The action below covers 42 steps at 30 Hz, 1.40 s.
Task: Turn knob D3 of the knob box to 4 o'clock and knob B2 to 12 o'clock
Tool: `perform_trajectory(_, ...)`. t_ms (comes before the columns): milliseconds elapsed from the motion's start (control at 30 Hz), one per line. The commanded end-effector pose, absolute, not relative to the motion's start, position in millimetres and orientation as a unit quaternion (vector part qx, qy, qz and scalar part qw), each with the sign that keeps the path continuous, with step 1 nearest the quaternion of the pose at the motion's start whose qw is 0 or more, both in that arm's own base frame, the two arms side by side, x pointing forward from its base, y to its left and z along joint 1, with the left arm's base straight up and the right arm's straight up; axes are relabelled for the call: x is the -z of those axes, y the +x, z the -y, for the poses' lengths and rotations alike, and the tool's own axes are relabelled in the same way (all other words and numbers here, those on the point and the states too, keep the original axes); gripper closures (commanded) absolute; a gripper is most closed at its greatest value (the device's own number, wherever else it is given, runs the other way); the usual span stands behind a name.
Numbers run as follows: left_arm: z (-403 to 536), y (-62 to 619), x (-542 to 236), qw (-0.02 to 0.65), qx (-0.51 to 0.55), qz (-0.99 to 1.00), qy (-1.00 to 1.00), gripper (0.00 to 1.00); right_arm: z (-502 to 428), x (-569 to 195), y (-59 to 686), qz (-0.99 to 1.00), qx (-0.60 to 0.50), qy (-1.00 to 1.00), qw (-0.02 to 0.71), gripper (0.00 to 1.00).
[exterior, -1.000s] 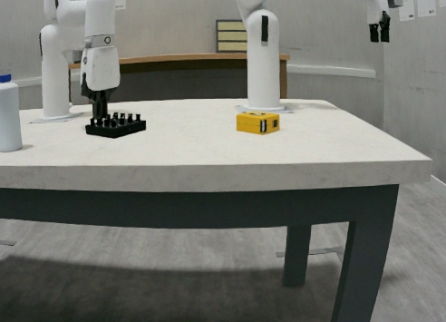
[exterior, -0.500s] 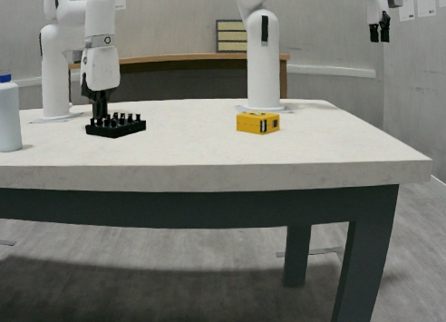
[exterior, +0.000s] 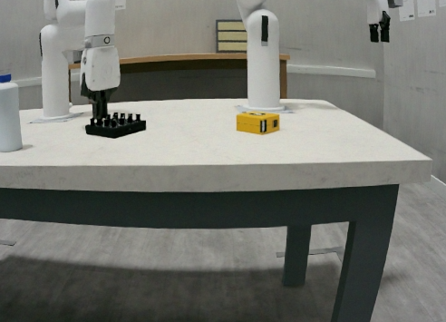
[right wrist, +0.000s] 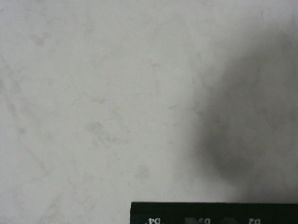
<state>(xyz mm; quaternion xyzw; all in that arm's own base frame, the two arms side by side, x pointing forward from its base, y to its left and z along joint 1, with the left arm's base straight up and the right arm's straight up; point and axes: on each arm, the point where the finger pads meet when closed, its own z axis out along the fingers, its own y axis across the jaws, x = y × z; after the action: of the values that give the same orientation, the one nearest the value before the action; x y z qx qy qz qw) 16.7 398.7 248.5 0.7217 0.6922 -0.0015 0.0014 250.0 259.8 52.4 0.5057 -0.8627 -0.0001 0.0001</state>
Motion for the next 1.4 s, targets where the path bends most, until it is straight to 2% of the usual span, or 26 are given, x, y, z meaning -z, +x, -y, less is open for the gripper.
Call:
perform_trajectory(0,-399.7,16.7,-250.0,0.0,0.0,-0.692,0.722,0.0,-260.6,-53.5,250.9,0.87,0.0,0.494,-0.002,0.9)
perform_trajectory(767,-399.7,16.7,-250.0,0.0,0.0,-0.692,0.722,0.0,-260.6,-53.5,250.9,0.933,0.001,0.36,-0.001,0.9)
perform_trajectory(1367,-399.7,16.7,-250.0,0.0,0.0,-0.692,0.722,0.0,-260.6,-53.5,250.9,0.986,0.001,0.168,-0.001,0.9)
